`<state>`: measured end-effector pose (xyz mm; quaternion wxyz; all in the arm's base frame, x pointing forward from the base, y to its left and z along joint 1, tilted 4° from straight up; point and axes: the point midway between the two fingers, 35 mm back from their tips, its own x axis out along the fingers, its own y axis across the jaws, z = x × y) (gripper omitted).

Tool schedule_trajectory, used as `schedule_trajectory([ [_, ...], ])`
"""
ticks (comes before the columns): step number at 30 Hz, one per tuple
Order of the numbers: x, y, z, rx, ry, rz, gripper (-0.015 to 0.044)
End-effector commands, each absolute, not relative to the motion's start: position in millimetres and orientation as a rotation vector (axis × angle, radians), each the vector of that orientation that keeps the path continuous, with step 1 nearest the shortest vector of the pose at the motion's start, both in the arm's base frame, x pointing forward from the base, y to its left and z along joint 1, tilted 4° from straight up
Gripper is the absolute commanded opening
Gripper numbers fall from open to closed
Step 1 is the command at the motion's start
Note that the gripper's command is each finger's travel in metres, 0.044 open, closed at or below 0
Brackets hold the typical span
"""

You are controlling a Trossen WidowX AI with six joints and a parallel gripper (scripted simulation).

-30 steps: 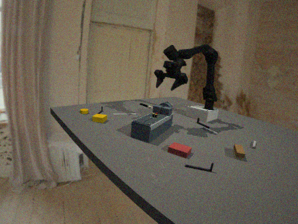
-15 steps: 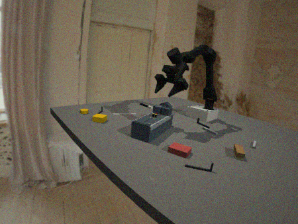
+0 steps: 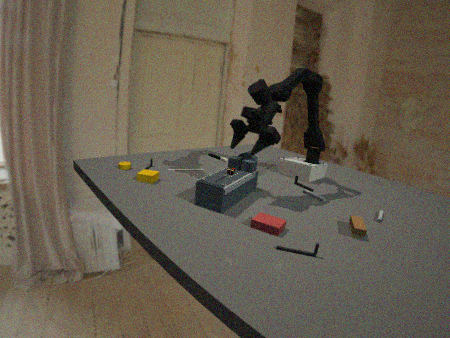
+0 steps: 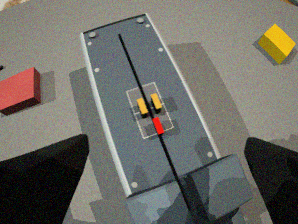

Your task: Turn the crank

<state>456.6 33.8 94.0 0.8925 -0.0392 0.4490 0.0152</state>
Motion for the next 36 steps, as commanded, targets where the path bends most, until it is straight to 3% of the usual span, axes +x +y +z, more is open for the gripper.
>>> schedule_trajectory([
  [1, 457.0, 33.5, 94.1, -0.078, 0.930, 0.026, 0.0440],
  [18, 454.5, 32.5, 146.2, -0.087, 0.933, 0.046, 0.0440],
  [36, 358.9, -42.2, 148.7, -0.233, 0.813, 0.402, 0.0440],
])
